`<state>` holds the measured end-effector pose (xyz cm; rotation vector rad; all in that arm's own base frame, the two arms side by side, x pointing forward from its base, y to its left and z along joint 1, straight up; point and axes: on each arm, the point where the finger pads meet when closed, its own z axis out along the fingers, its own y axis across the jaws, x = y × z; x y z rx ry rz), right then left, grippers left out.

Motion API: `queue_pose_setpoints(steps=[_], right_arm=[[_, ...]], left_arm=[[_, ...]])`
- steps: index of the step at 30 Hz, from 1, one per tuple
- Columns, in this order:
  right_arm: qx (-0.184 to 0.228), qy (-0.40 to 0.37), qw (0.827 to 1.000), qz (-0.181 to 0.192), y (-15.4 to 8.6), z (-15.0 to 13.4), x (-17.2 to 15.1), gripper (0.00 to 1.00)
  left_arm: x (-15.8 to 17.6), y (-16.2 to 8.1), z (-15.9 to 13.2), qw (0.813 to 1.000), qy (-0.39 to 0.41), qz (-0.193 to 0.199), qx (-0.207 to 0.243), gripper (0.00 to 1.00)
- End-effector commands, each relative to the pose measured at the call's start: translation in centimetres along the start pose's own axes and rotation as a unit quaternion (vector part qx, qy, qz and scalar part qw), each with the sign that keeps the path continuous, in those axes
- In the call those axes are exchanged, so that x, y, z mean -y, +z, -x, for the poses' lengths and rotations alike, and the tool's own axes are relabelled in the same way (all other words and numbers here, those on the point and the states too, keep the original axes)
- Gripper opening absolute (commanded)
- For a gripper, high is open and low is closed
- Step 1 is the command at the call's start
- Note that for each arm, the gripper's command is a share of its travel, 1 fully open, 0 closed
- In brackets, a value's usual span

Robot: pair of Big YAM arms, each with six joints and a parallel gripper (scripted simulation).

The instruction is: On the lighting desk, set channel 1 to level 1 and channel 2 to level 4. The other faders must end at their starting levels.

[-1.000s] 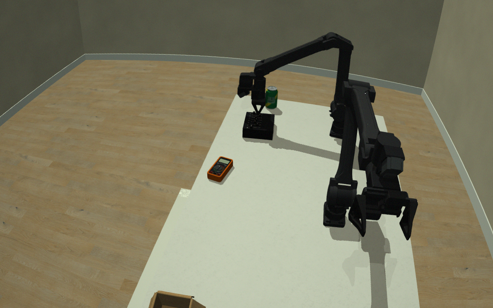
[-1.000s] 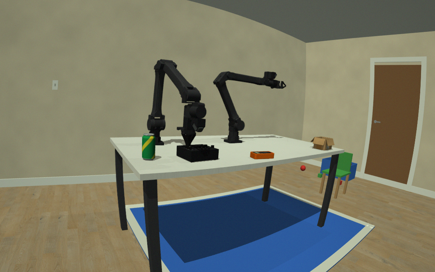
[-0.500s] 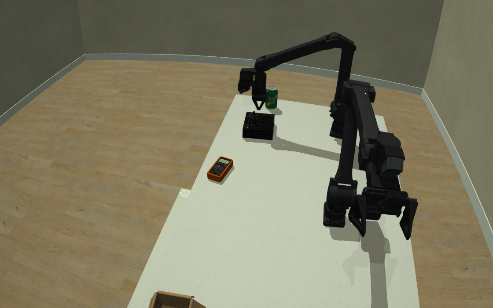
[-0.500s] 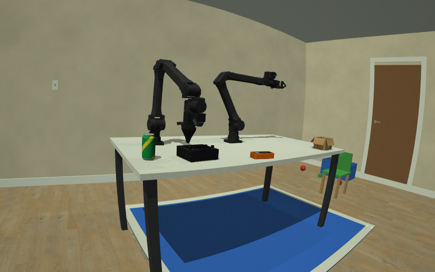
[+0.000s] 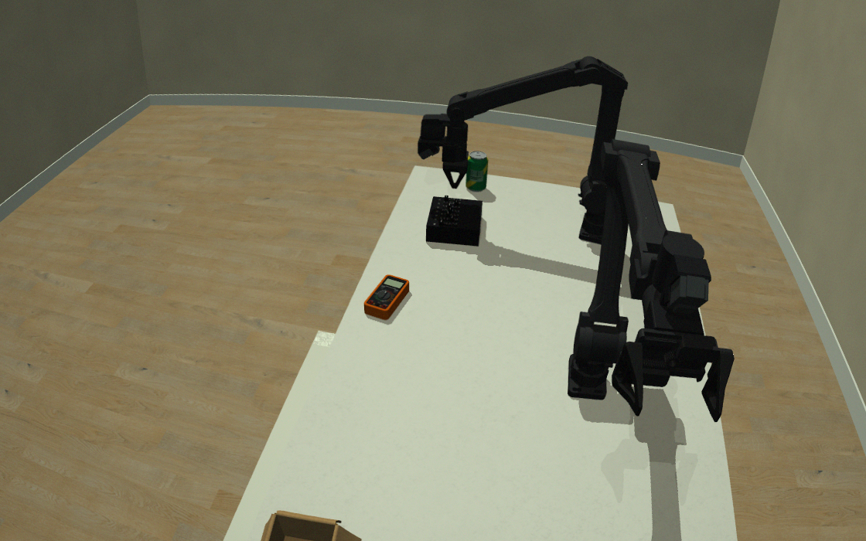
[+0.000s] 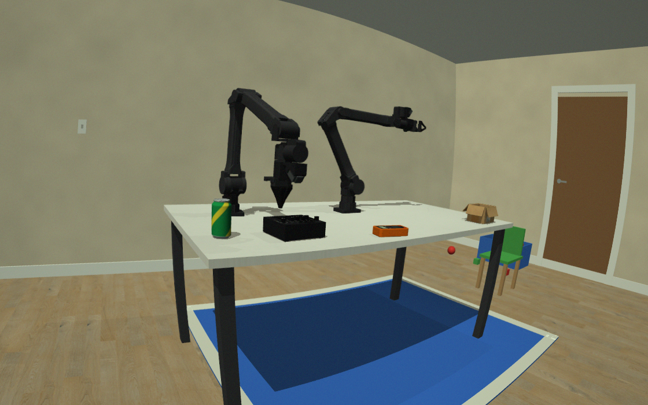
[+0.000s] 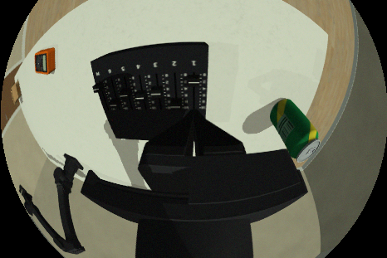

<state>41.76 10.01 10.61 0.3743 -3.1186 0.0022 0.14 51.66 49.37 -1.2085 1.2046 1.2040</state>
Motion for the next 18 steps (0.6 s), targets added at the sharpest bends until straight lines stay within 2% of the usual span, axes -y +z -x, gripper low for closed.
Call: queue_pose_setpoints(steps=[1,5,11,16,18], right_arm=[[0.019,-0.001,1.000,0.001,-1.1,1.3,0.3,0.00],[0.019,-0.001,1.000,0.001,-1.1,1.3,0.3,0.00],[0.014,0.000,1.000,0.002,-0.8,-2.1,-2.1,0.00],[0.017,0.000,1.000,0.002,-0.8,-2.6,-2.5,0.00],[0.017,0.011,1.000,0.002,-0.8,-1.7,-1.6,0.00]], left_arm=[[-0.3,0.6,3.9,0.999,0.009,0.005,0.036,1.00],[-0.3,0.6,3.9,0.999,0.009,0.005,0.036,1.00],[-0.3,0.6,3.9,0.999,0.009,0.005,0.036,1.00],[-0.3,0.6,3.9,0.999,0.009,0.005,0.036,1.00],[-0.3,0.6,3.9,0.999,0.009,0.005,0.036,1.00]])
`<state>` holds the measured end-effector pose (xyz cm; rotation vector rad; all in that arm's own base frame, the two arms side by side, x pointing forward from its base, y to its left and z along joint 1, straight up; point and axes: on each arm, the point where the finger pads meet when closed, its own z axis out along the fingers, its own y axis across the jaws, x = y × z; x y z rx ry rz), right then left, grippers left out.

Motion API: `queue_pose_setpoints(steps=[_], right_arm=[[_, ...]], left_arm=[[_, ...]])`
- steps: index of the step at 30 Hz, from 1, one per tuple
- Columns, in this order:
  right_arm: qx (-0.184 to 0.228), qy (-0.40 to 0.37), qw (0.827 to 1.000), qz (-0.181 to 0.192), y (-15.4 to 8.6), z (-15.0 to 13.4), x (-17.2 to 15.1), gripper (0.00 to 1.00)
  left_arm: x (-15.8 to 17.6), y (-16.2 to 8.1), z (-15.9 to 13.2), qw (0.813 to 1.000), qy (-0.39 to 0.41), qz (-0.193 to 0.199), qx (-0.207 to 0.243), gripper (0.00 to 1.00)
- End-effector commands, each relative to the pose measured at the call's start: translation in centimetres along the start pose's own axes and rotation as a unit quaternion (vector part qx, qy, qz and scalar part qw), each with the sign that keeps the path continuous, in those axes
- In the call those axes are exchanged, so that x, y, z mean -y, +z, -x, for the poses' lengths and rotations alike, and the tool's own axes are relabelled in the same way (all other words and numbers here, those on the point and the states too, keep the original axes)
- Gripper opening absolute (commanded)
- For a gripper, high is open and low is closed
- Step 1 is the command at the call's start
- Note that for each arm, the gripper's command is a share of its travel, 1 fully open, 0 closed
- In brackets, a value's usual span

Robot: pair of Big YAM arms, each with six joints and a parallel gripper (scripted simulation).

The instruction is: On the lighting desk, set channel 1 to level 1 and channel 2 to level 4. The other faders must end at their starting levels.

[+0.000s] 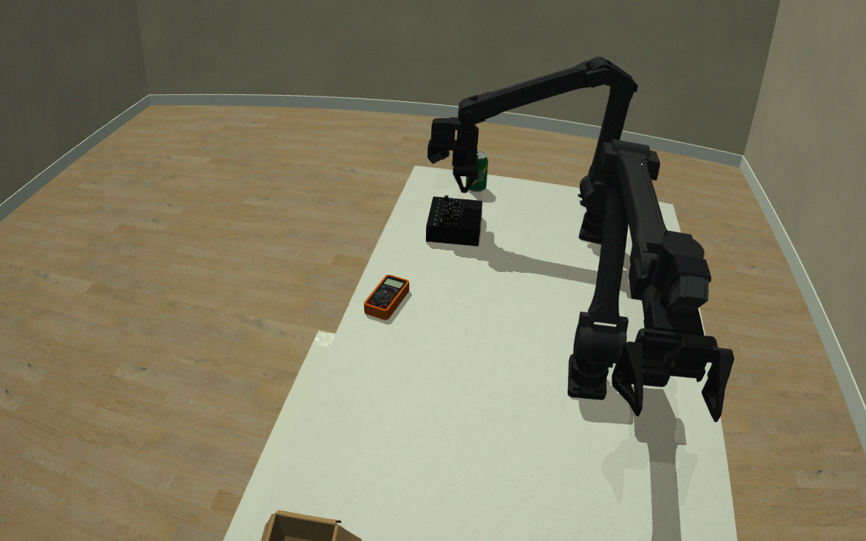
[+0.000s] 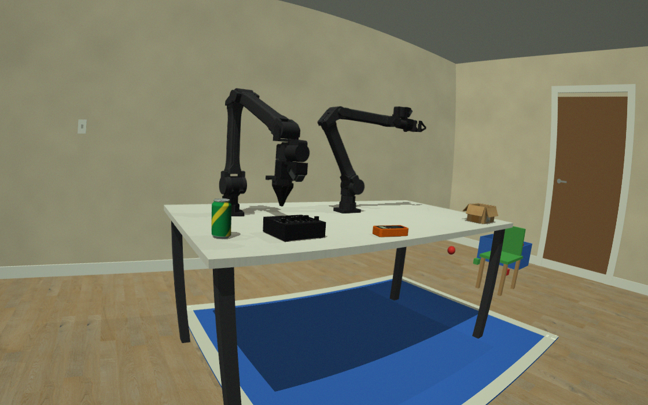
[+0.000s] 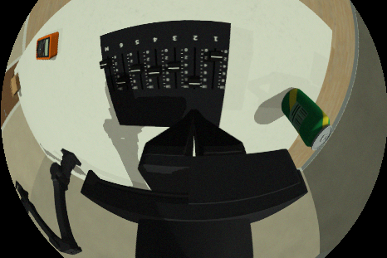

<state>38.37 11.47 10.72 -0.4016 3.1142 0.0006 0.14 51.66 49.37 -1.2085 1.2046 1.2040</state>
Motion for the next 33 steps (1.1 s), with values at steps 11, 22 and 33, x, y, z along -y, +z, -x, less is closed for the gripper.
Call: queue_pose_setpoints(steps=[11,22,33], right_arm=[[0.013,0.012,1.000,0.001,-0.80,1.05,0.15,0.00],[0.013,0.012,1.000,0.001,-0.80,1.05,0.15,0.00],[0.013,0.012,1.000,0.001,-0.80,1.05,0.15,0.00]], left_arm=[[-0.35,0.58,3.85,0.999,0.009,0.005,0.036,1.00],[-0.35,0.58,3.85,0.999,0.009,0.005,0.036,1.00],[-0.35,0.58,3.85,0.999,0.009,0.005,0.036,1.00]])
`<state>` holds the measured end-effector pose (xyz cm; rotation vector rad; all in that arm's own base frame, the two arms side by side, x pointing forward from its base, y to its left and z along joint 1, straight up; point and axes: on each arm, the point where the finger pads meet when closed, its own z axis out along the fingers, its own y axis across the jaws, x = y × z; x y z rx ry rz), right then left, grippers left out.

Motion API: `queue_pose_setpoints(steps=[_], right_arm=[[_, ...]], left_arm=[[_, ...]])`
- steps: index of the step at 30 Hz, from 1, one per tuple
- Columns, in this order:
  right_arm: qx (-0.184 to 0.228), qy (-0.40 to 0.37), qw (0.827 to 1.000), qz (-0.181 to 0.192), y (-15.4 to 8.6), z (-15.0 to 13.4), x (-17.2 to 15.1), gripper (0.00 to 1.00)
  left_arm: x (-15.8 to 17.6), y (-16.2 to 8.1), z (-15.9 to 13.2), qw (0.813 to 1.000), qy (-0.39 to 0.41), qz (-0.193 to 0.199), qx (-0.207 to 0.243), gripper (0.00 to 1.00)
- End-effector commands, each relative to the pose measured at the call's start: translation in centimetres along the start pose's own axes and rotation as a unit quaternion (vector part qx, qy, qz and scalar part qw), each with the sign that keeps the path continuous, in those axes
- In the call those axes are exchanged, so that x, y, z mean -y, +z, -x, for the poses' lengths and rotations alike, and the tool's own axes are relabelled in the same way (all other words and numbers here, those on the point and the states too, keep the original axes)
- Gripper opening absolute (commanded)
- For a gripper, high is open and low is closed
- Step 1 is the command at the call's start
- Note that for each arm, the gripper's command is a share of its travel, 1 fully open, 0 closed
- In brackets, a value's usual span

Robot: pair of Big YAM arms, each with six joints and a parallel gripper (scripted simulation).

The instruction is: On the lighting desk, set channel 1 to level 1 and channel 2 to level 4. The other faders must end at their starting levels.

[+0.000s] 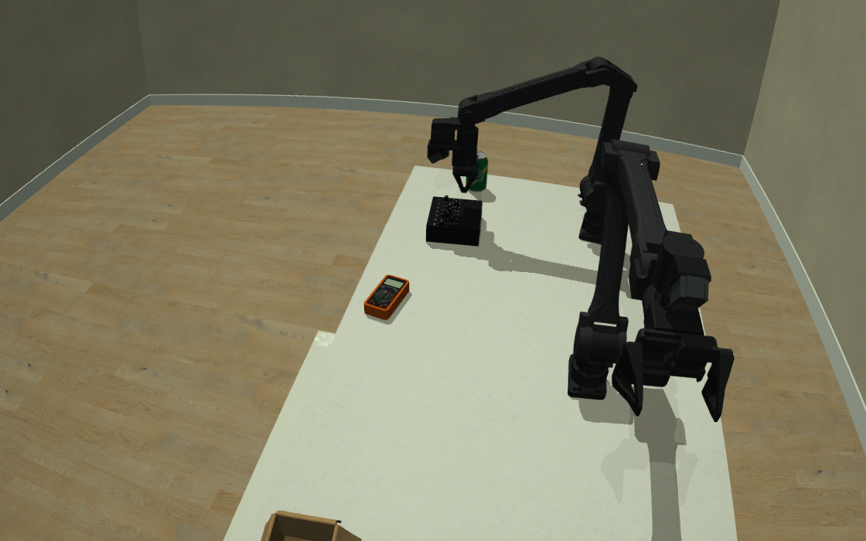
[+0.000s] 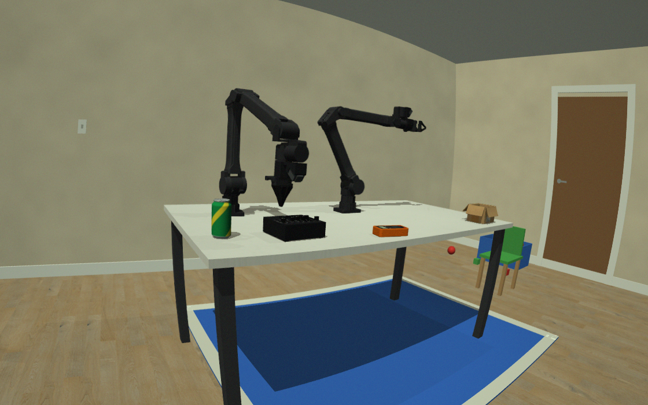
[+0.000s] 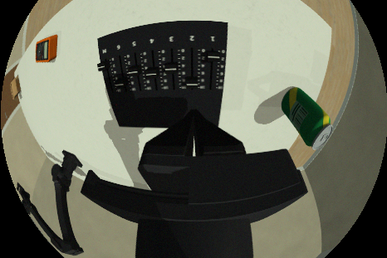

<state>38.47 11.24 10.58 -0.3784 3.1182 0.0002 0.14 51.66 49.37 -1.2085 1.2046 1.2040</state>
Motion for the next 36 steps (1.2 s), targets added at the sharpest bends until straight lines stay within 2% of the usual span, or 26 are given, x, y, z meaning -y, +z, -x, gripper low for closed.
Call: queue_pose_setpoints(steps=[1,14,28,30,31,36], right_arm=[[0.013,0.005,1.000,0.001,-0.9,1.0,-0.1,0.00],[-0.003,0.004,1.000,0.000,0.5,0.1,-0.1,0.00],[0.000,0.002,1.000,0.000,1.5,0.2,-0.5,0.00],[0.000,0.002,1.000,0.000,1.5,0.2,-0.5,0.00],[0.015,0.003,1.000,0.001,0.1,0.9,-0.4,0.00],[0.000,0.002,1.000,0.000,1.9,0.2,-0.5,0.00]], left_arm=[[-0.3,0.6,3.9,0.999,0.009,0.005,0.036,1.00],[-0.3,0.6,3.9,0.999,0.009,0.005,0.036,1.00],[-0.3,0.6,3.9,0.999,0.009,0.005,0.036,1.00],[-0.3,0.6,3.9,0.999,0.009,0.005,0.036,1.00],[-0.3,0.6,3.9,0.999,0.009,0.005,0.036,1.00],[-0.3,0.6,3.9,0.999,0.009,0.005,0.036,1.00]])
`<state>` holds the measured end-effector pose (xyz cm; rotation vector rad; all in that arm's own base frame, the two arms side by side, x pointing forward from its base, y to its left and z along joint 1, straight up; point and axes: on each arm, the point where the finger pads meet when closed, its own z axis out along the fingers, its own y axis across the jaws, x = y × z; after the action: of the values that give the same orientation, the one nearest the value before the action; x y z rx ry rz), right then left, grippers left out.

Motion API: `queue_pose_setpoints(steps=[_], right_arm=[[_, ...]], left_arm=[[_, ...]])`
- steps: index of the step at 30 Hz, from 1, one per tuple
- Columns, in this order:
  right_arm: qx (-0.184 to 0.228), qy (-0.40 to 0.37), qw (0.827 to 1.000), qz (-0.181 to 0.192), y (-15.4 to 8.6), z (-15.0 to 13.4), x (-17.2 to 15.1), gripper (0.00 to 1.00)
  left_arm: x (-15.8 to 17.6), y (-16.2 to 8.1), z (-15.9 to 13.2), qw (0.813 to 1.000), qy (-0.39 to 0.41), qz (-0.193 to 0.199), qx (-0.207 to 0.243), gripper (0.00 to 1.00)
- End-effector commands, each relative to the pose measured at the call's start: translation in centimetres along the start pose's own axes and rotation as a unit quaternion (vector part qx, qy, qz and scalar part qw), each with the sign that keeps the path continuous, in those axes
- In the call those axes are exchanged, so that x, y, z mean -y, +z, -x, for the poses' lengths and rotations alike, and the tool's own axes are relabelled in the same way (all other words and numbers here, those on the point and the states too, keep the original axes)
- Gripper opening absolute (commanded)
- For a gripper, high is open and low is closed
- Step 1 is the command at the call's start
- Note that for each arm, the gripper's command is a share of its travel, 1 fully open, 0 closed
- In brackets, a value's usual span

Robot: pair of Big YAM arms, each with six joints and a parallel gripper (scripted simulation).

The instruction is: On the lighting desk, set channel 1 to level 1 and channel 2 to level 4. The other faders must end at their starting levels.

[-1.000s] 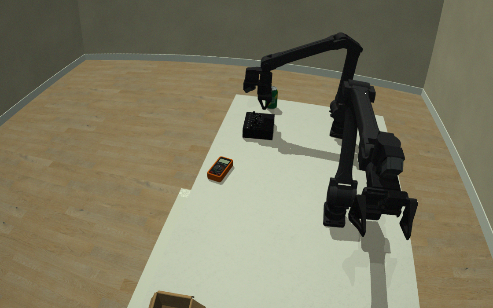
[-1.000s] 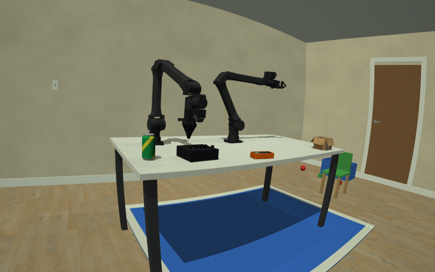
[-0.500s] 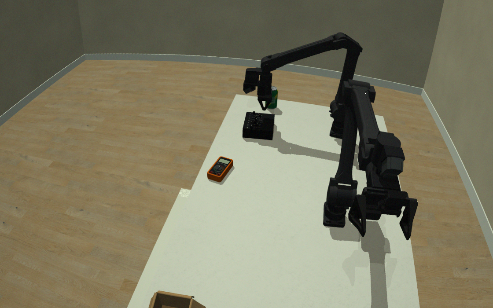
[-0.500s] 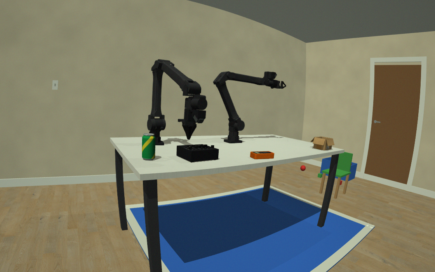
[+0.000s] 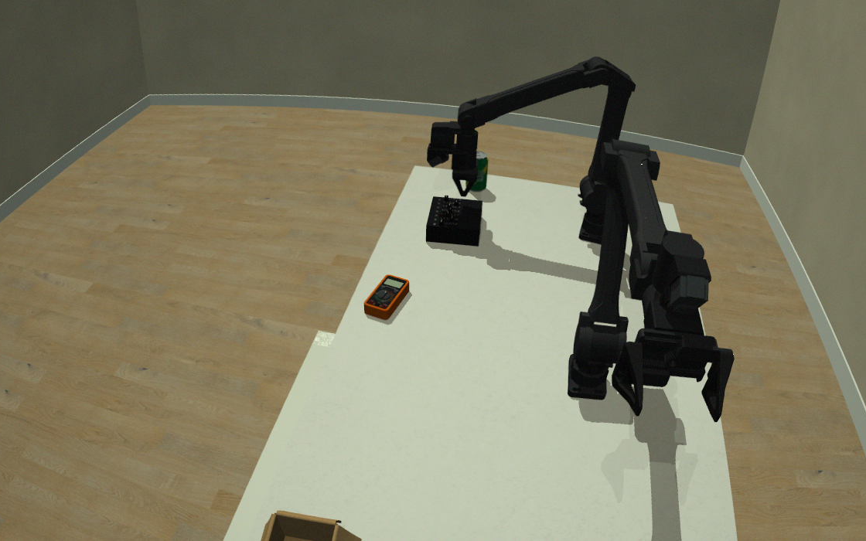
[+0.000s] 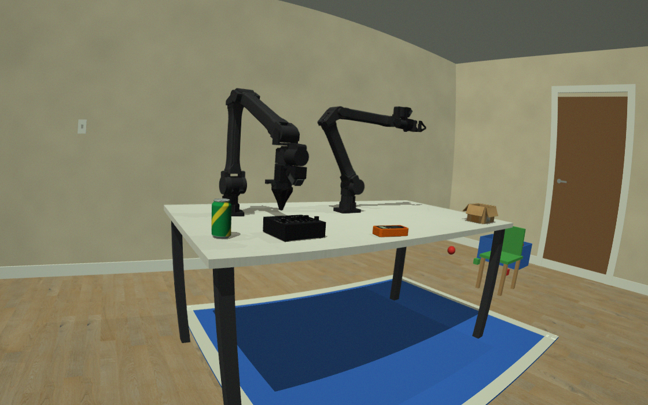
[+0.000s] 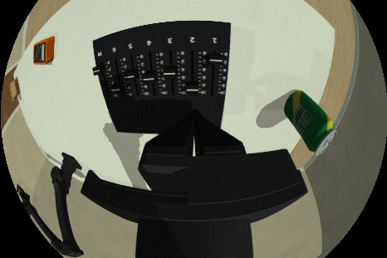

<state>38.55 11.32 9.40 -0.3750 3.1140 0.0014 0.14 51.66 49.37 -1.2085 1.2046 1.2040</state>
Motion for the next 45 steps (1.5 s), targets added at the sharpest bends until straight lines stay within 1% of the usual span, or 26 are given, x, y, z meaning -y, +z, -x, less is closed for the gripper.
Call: queue_pose_setpoints(steps=[1,6,11,12,15,19,22,45], right_arm=[[-0.002,0.001,1.000,0.000,0.8,0.1,-0.4,0.00],[0.003,0.001,1.000,0.000,0.7,0.2,-0.4,0.00],[-0.003,0.001,1.000,0.000,1.3,0.1,-0.5,0.00],[0.005,0.001,1.000,0.000,0.5,0.6,-0.5,0.00],[0.000,0.001,1.000,0.000,1.3,0.1,-0.5,0.00],[-0.003,0.001,1.000,0.000,1.5,0.0,-0.5,0.00],[0.005,0.001,1.000,0.000,1.0,0.3,-0.5,0.00],[0.000,0.001,1.000,0.000,1.2,0.1,-0.5,0.00]], left_arm=[[-0.3,0.6,3.9,0.999,0.009,0.005,0.036,1.00],[-0.3,0.6,3.9,0.999,0.009,0.005,0.036,1.00],[-0.3,0.6,3.9,0.999,0.009,0.005,0.036,1.00],[-0.3,0.6,3.9,0.999,0.009,0.005,0.036,1.00],[-0.3,0.6,3.9,0.999,0.009,0.005,0.036,1.00],[-0.3,0.6,3.9,0.999,0.009,0.005,0.036,1.00],[-0.3,0.6,3.9,0.999,0.009,0.005,0.036,1.00],[-0.3,0.6,3.9,0.999,0.009,0.005,0.036,1.00]])
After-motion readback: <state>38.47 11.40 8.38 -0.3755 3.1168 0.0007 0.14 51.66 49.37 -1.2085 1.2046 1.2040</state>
